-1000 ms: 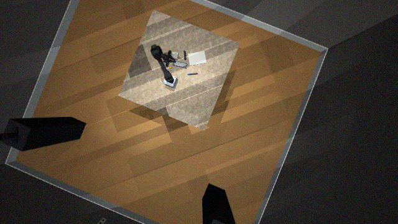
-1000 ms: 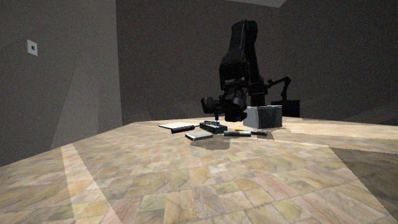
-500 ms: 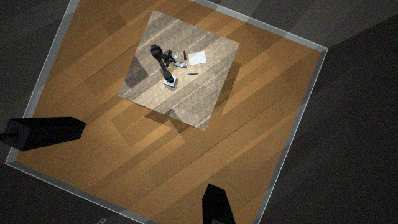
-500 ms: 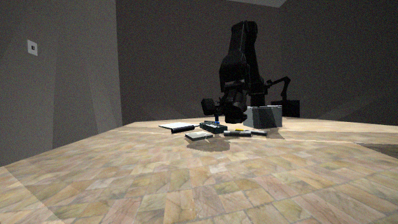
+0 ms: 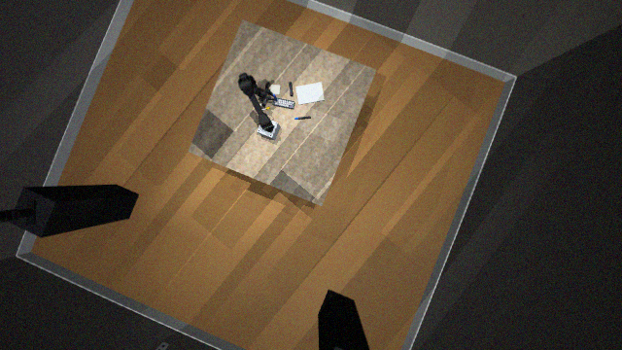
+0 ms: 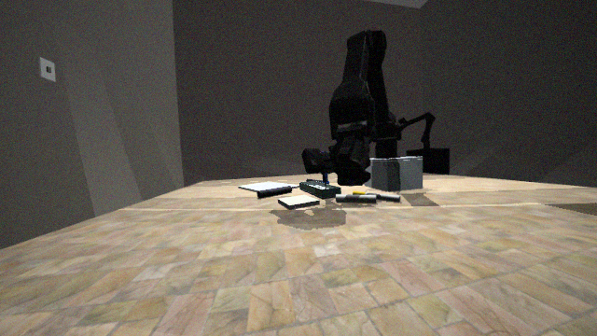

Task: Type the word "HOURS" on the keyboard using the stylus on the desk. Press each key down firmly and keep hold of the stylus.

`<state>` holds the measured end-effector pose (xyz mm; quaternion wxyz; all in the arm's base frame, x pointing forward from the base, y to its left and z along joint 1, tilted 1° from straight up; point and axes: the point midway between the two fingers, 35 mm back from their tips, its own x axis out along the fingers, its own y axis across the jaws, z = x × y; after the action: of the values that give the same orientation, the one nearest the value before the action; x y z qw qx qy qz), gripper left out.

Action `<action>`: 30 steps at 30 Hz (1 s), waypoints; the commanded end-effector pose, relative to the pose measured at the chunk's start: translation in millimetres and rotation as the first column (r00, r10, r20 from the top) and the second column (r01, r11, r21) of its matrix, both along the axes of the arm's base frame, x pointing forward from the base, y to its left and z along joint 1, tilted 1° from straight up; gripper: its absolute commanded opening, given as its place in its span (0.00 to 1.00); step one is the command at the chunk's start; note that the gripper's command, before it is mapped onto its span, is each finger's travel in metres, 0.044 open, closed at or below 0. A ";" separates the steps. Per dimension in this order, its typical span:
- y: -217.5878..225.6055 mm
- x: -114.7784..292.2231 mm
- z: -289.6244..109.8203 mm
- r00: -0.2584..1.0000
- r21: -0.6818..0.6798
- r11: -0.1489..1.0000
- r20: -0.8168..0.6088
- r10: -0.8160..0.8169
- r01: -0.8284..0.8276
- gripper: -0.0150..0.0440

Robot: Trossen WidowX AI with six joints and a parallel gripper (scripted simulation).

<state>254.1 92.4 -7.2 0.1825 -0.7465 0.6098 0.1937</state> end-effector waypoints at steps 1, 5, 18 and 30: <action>0.3 -0.3 -2.7 1.000 0.003 1.000 0.002 -0.005 0.005 0.39; 0.2 -0.3 -1.1 1.000 0.003 1.000 0.002 -0.005 0.005 0.39; -0.2 -0.9 27.2 1.000 0.003 1.000 0.002 -0.005 0.005 0.39; -1.5 -1.8 33.0 1.000 -0.004 1.000 -0.004 -0.001 0.001 0.39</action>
<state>252.3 90.9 26.2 0.1802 -0.7463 0.6107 0.1940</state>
